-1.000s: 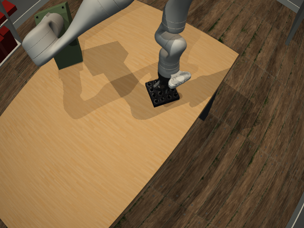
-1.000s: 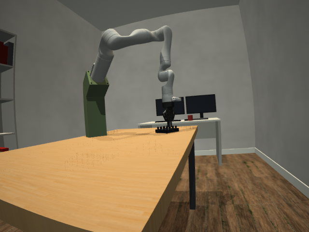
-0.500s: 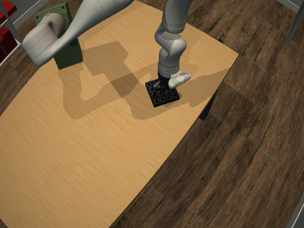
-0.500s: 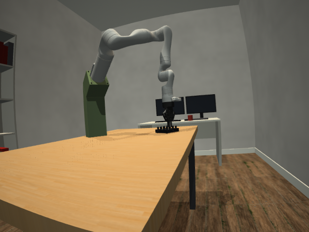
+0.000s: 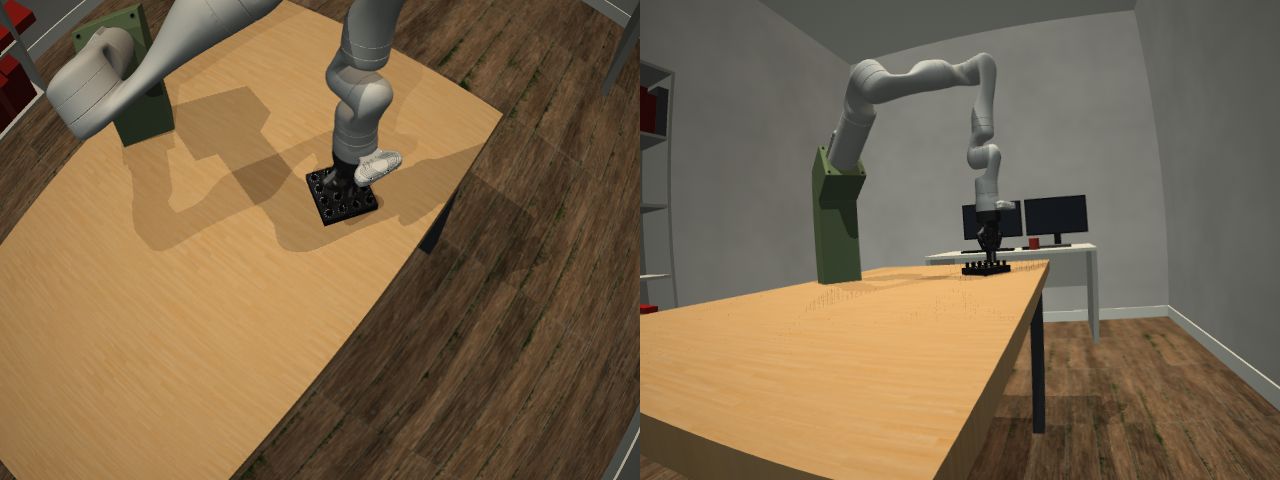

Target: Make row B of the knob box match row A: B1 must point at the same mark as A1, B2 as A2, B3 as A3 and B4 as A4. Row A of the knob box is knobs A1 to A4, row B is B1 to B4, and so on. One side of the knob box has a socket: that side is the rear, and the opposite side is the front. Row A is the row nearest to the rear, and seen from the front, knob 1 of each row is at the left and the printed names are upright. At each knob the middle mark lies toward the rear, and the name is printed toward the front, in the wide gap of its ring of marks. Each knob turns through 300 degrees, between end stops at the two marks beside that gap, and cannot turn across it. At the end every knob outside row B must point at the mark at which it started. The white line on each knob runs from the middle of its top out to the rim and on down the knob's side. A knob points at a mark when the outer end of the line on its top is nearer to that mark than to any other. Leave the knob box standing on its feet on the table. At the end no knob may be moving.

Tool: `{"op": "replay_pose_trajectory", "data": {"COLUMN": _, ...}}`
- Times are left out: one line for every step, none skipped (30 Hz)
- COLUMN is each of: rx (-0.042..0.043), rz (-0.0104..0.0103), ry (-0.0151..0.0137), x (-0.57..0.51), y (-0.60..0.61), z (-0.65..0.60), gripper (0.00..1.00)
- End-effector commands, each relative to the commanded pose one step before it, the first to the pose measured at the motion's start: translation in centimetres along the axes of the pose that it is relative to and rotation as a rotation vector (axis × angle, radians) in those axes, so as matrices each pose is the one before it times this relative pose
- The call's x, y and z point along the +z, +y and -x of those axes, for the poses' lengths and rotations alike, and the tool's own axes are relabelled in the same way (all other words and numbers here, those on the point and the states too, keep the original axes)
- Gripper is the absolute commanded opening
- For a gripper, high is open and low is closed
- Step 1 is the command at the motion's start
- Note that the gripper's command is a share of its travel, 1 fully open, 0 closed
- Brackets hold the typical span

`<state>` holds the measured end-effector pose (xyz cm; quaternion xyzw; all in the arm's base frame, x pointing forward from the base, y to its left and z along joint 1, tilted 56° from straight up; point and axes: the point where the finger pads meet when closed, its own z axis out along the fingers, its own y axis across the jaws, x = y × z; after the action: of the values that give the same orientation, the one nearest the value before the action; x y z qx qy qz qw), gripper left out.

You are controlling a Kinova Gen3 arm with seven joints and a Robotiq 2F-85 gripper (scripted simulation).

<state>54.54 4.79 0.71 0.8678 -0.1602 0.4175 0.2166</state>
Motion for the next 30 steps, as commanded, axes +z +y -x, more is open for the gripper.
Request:
{"op": "replay_pose_trajectory", "data": {"rx": -0.00093, "rz": 0.00043, "ry": -0.00007, "x": 0.034, "y": 0.021, "z": 0.000, "gripper": 0.08}}
{"op": "replay_pose_trajectory", "data": {"rx": -0.00150, "rz": 0.00000, "ry": 0.00000, "x": 0.000, "y": 0.000, "z": 0.000, "gripper": 0.08}}
{"op": "replay_pose_trajectory", "data": {"rx": -0.00218, "rz": 0.00000, "ry": 0.00000, "x": 0.000, "y": 0.000, "z": 0.000, "gripper": 0.08}}
{"op": "replay_pose_trajectory", "data": {"rx": -0.00295, "rz": 0.00000, "ry": 0.00000, "x": 0.000, "y": 0.000, "z": 0.000, "gripper": 0.08}}
{"op": "replay_pose_trajectory", "data": {"rx": -0.00380, "rz": 0.00000, "ry": 0.00000, "x": 0.000, "y": 0.000, "z": 0.000, "gripper": 0.08}}
{"op": "replay_pose_trajectory", "data": {"rx": -0.00473, "rz": 0.00000, "ry": 0.00000, "x": 0.000, "y": 0.000, "z": 0.000, "gripper": 0.08}}
{"op": "replay_pose_trajectory", "data": {"rx": -0.00573, "rz": 0.00001, "ry": 0.00000, "x": 0.000, "y": 0.000, "z": 0.000, "gripper": 0.08}}
{"op": "replay_pose_trajectory", "data": {"rx": -0.00677, "rz": 0.00001, "ry": -0.00001, "x": 0.000, "y": 0.000, "z": 0.000, "gripper": 0.08}}
{"op": "replay_pose_trajectory", "data": {"rx": -0.00787, "rz": 0.00001, "ry": 0.00000, "x": 0.000, "y": 0.000, "z": 0.000, "gripper": 0.08}}
{"op": "replay_pose_trajectory", "data": {"rx": -0.00900, "rz": 0.00000, "ry": 0.00000, "x": 0.000, "y": 0.000, "z": 0.000, "gripper": 0.08}}
{"op": "replay_pose_trajectory", "data": {"rx": -0.01015, "rz": 0.00000, "ry": 0.00000, "x": 0.000, "y": 0.000, "z": 0.000, "gripper": 0.08}}
{"op": "replay_pose_trajectory", "data": {"rx": -0.01131, "rz": 0.00001, "ry": 0.00000, "x": 0.000, "y": 0.000, "z": 0.000, "gripper": 0.08}}
{"op": "replay_pose_trajectory", "data": {"rx": -0.01250, "rz": 0.00000, "ry": 0.00000, "x": 0.000, "y": 0.000, "z": 0.000, "gripper": 0.08}}
{"op": "replay_pose_trajectory", "data": {"rx": -0.01367, "rz": 0.00000, "ry": 0.00000, "x": 0.000, "y": 0.000, "z": 0.000, "gripper": 0.08}}
{"op": "replay_pose_trajectory", "data": {"rx": -0.01484, "rz": 0.00000, "ry": 0.00000, "x": 0.000, "y": 0.000, "z": 0.000, "gripper": 0.08}}
{"op": "replay_pose_trajectory", "data": {"rx": 0.00000, "rz": 0.00000, "ry": 0.00000, "x": 0.000, "y": 0.000, "z": 0.000, "gripper": 0.08}}
{"op": "replay_pose_trajectory", "data": {"rx": 0.00000, "rz": 0.00000, "ry": 0.00000, "x": 0.000, "y": 0.000, "z": 0.000, "gripper": 0.08}}
{"op": "replay_pose_trajectory", "data": {"rx": -0.01600, "rz": 0.00000, "ry": 0.00000, "x": 0.000, "y": 0.000, "z": 0.000, "gripper": 0.08}}
{"op": "replay_pose_trajectory", "data": {"rx": -0.01712, "rz": 0.00000, "ry": 0.00000, "x": 0.000, "y": 0.000, "z": 0.000, "gripper": 0.08}}
{"op": "replay_pose_trajectory", "data": {"rx": -0.01824, "rz": 0.00000, "ry": 0.00000, "x": 0.000, "y": 0.000, "z": 0.000, "gripper": 0.08}}
{"op": "replay_pose_trajectory", "data": {"rx": -0.01931, "rz": 0.00000, "ry": 0.00000, "x": 0.000, "y": 0.000, "z": 0.000, "gripper": 0.08}}
{"op": "replay_pose_trajectory", "data": {"rx": -0.02035, "rz": 0.00000, "ry": 0.00000, "x": 0.000, "y": 0.000, "z": 0.000, "gripper": 0.08}}
{"op": "replay_pose_trajectory", "data": {"rx": -0.02135, "rz": 0.00000, "ry": 0.00000, "x": 0.000, "y": 0.000, "z": 0.000, "gripper": 0.08}}
{"op": "replay_pose_trajectory", "data": {"rx": -0.02228, "rz": 0.00001, "ry": -0.00001, "x": 0.000, "y": 0.000, "z": 0.000, "gripper": 0.08}}
{"op": "replay_pose_trajectory", "data": {"rx": -0.02319, "rz": 0.00000, "ry": 0.00000, "x": 0.000, "y": 0.000, "z": 0.000, "gripper": 0.08}}
{"op": "replay_pose_trajectory", "data": {"rx": -0.02403, "rz": 0.00000, "ry": 0.00000, "x": 0.000, "y": 0.000, "z": 0.000, "gripper": 0.08}}
{"op": "replay_pose_trajectory", "data": {"rx": -0.02480, "rz": 0.00000, "ry": 0.00000, "x": 0.000, "y": 0.000, "z": 0.000, "gripper": 0.08}}
{"op": "replay_pose_trajectory", "data": {"rx": -0.02553, "rz": 0.00000, "ry": 0.00000, "x": 0.000, "y": 0.000, "z": 0.000, "gripper": 0.08}}
{"op": "replay_pose_trajectory", "data": {"rx": -0.02610, "rz": 0.00000, "ry": 0.00001, "x": 0.000, "y": 0.000, "z": 0.000, "gripper": 0.08}}
{"op": "replay_pose_trajectory", "data": {"rx": -0.02659, "rz": 0.00000, "ry": 0.00000, "x": 0.000, "y": 0.000, "z": 0.000, "gripper": 0.08}}
